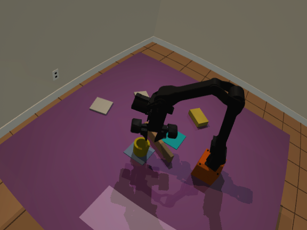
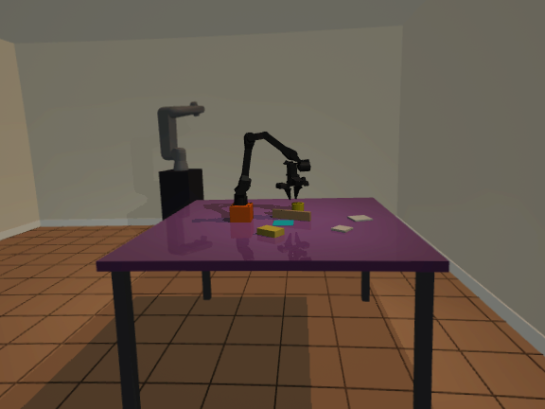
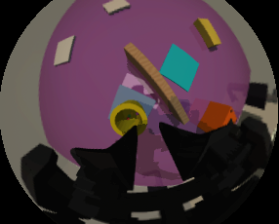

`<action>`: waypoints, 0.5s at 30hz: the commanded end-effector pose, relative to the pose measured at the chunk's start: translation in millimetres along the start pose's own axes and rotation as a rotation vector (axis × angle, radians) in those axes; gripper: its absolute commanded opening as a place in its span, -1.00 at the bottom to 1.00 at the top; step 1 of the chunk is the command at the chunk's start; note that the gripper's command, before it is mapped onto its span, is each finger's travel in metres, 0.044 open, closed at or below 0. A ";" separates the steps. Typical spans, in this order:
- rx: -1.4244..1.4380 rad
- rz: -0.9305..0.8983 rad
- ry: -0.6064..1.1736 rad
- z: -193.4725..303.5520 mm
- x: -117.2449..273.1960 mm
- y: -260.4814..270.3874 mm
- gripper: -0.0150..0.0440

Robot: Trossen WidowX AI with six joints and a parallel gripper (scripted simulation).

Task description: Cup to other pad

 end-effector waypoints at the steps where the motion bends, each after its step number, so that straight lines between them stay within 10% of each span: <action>1: -0.018 0.015 0.001 0.0 -0.3 1.9 0.07; 15: -0.018 0.015 0.001 0.0 -20.6 3.9 0.07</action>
Point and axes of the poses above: the point midway between the two fingers, 35 mm back from their tips, its own x axis back along the fingers, its own y axis across the jaws, z = x × y, the point moved 8 cm from there along x, back along the fingers, and after that the axes turned 8 degrees about x, right-handed, at the moved point
